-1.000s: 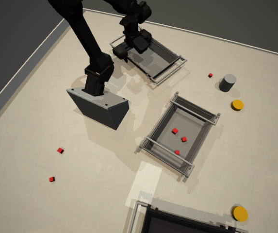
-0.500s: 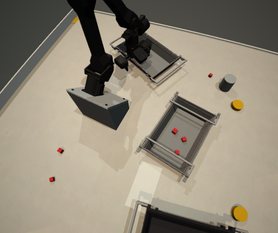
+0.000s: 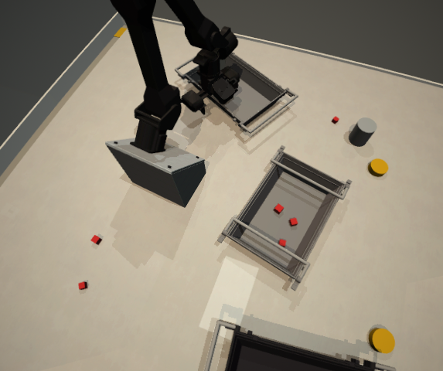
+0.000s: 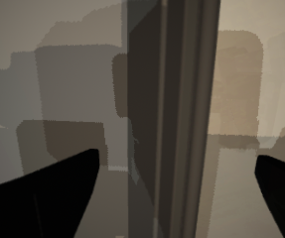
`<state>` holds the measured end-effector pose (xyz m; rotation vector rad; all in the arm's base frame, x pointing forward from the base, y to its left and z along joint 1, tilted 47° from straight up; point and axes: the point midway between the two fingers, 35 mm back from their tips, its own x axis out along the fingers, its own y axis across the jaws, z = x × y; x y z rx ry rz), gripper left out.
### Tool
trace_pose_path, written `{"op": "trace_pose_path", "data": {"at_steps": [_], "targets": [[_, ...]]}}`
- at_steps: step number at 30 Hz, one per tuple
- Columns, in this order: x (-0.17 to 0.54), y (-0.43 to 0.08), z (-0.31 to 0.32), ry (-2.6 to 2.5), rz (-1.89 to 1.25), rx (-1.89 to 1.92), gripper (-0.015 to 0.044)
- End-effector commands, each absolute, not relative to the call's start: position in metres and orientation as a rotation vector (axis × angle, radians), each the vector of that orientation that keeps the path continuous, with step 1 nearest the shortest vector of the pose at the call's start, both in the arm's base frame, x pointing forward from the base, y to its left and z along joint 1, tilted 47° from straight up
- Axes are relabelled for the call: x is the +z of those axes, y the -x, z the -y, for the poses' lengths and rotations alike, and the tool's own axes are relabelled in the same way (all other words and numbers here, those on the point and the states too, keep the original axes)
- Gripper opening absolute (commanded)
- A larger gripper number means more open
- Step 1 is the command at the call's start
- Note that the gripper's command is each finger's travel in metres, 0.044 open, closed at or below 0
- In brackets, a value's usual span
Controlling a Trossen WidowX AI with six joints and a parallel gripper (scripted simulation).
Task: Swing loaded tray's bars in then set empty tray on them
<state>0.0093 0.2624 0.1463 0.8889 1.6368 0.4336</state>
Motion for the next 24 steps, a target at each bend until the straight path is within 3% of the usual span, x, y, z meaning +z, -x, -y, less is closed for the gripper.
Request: {"op": "trace_pose_path", "data": {"at_steps": [1,7,24], "targets": [[0.1455,-0.0099,-0.2626,-0.893,-1.634,0.427,0.0323],[0.1455,-0.0099,-0.2626,-0.893,-1.634,0.427,0.0235],[0.1455,-0.0099,-0.2626,-0.893,-1.634,0.427,0.0121]]}}
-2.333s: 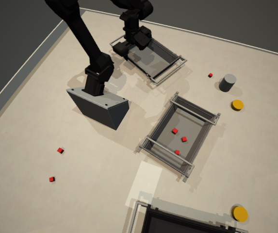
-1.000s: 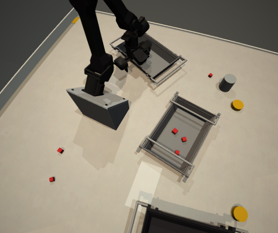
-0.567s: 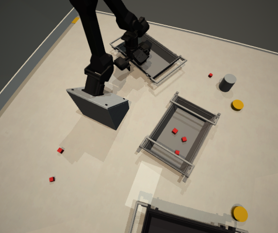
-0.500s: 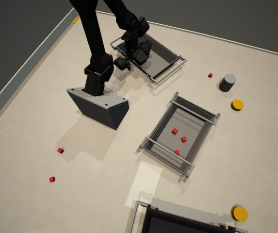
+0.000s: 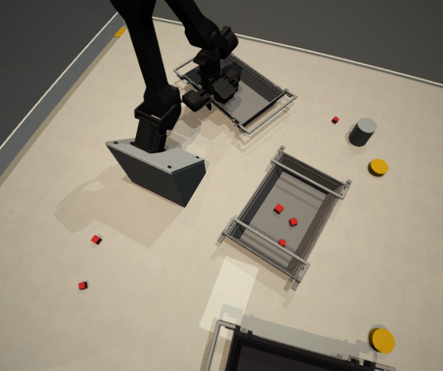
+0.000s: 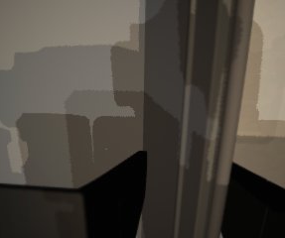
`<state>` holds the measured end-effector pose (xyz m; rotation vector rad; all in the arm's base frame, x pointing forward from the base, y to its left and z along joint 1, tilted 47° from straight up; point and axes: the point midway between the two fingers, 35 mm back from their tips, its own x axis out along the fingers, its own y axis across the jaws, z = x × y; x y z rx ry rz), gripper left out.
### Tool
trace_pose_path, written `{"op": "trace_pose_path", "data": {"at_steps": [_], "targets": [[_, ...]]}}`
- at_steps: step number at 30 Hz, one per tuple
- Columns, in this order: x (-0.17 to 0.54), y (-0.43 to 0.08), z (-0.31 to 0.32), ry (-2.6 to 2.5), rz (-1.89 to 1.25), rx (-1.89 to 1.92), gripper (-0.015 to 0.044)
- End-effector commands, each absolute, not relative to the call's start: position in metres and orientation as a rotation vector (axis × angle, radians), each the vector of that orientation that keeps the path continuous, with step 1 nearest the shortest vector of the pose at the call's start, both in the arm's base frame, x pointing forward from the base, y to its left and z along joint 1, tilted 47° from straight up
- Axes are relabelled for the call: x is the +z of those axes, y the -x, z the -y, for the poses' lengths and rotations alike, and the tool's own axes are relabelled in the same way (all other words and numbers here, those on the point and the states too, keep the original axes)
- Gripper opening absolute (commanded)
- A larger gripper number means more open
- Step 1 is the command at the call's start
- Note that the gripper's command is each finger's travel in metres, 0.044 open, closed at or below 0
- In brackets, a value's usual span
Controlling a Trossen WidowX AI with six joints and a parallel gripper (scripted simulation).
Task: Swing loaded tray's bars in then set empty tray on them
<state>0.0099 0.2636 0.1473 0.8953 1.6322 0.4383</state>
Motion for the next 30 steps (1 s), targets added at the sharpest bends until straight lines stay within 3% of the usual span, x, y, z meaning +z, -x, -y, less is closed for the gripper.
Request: {"op": "trace_pose_path", "data": {"at_steps": [1,18,30], "targets": [[0.145,-0.01,-0.263,-0.893,-1.634,0.427,0.0115],[0.152,-0.011,-0.258,-0.893,-1.634,0.427,0.0001],[0.192,-0.014,-0.214,-0.893,-1.632,0.428,0.0]]}}
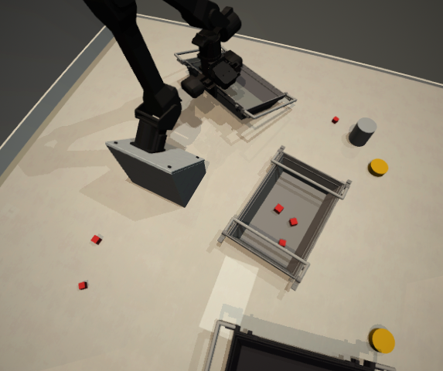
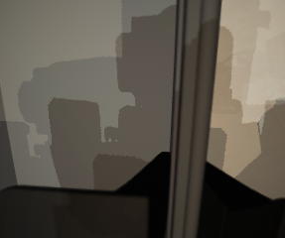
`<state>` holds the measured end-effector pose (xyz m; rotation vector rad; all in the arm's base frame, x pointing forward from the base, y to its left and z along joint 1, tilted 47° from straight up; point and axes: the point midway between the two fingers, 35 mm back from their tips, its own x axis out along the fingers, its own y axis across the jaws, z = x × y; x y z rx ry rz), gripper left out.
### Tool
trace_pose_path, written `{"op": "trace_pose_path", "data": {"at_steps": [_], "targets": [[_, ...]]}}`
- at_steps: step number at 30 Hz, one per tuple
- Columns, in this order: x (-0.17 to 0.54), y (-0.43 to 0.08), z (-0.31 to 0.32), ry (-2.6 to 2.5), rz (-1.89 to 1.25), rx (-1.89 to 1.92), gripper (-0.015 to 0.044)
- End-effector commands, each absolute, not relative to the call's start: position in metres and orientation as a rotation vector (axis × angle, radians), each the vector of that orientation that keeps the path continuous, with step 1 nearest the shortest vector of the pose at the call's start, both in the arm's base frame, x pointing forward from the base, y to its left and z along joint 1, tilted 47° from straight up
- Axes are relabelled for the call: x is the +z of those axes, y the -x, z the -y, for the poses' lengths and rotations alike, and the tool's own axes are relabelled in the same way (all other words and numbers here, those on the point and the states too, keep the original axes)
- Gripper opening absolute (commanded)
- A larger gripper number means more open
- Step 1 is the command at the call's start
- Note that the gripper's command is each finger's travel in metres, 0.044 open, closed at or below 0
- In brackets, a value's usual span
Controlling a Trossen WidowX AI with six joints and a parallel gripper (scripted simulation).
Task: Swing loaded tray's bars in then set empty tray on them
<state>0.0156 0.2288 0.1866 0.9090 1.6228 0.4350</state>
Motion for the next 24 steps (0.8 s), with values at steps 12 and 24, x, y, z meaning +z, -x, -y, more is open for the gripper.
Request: {"op": "trace_pose_path", "data": {"at_steps": [12,24], "targets": [[0.2,-0.013,-0.203,-0.893,-1.632,0.428,0.0],[0.223,-0.016,-0.197,-0.89,-1.631,0.428,0.0]]}}
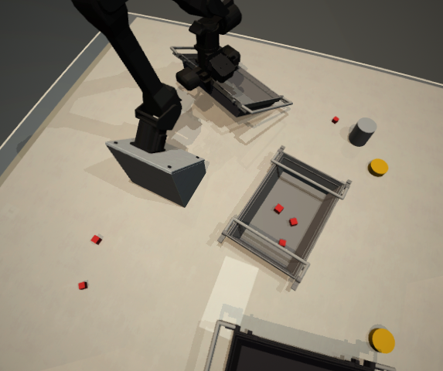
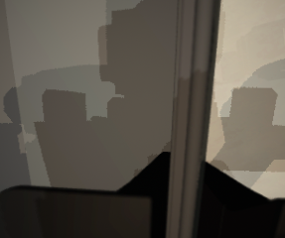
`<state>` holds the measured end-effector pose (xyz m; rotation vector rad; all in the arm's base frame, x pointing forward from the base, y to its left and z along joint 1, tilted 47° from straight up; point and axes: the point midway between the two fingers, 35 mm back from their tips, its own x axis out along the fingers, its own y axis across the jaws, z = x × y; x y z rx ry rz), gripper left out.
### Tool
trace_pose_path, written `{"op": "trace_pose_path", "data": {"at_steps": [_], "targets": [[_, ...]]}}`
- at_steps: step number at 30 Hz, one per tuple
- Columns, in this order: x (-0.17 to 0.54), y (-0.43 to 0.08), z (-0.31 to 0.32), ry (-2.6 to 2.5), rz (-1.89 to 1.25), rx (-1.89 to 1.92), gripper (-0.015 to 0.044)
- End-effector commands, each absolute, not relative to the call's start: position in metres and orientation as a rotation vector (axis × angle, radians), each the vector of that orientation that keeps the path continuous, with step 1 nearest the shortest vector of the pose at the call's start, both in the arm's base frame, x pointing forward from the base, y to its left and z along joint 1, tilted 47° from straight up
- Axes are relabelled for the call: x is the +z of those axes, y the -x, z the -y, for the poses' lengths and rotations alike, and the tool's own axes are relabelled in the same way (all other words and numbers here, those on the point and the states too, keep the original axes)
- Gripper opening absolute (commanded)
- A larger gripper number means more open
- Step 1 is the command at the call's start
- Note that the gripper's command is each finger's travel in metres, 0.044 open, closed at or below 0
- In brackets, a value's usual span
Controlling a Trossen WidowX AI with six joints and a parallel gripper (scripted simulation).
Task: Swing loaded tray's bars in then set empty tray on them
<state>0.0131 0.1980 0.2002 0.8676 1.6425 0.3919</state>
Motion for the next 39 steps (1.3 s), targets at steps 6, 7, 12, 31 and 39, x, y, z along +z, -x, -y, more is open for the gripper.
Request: {"op": "trace_pose_path", "data": {"at_steps": [6,7,12,31,39], "targets": [[0.248,-0.019,-0.189,-0.889,-1.629,0.428,0.0],[0.252,-0.019,-0.187,-0.889,-1.629,0.428,0.0],[0.272,-0.02,-0.179,-0.889,-1.628,0.429,0.0],[0.3,-0.019,-0.164,-0.891,-1.626,0.431,0.0],[0.3,-0.019,-0.164,-0.891,-1.626,0.431,0.0]]}}
